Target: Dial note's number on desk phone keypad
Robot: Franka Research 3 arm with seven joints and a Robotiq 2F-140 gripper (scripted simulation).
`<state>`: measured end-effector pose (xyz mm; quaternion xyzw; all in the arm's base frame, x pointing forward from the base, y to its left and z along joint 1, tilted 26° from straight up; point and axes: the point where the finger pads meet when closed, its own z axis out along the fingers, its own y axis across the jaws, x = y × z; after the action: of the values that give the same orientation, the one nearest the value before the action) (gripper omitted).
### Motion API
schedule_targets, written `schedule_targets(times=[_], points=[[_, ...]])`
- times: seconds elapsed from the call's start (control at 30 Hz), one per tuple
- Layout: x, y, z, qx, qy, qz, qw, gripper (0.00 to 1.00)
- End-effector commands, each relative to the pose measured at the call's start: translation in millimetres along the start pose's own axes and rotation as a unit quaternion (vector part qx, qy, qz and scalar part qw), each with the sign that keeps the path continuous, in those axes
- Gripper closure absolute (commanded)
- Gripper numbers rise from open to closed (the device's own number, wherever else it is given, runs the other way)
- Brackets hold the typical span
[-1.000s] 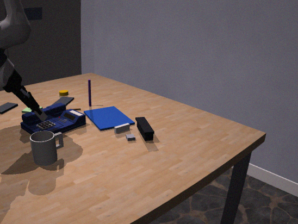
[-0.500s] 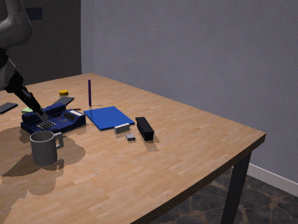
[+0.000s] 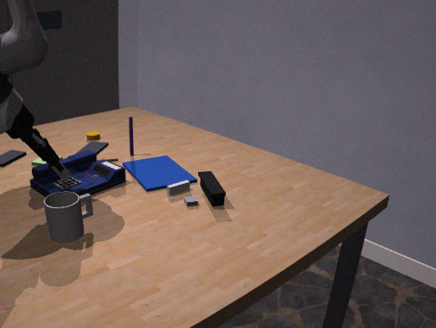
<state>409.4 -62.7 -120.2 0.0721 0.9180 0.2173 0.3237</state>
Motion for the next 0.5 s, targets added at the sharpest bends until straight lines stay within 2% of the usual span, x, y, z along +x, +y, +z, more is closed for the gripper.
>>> schedule_targets(times=[0.0, 0.47], points=[[-0.5, -1.5, 0.7, 0.001, -0.001, -0.003, 1.000, 1.00], [0.4, -1.5, 2.0, 0.001, -0.001, -0.003, 1.000, 1.00]])
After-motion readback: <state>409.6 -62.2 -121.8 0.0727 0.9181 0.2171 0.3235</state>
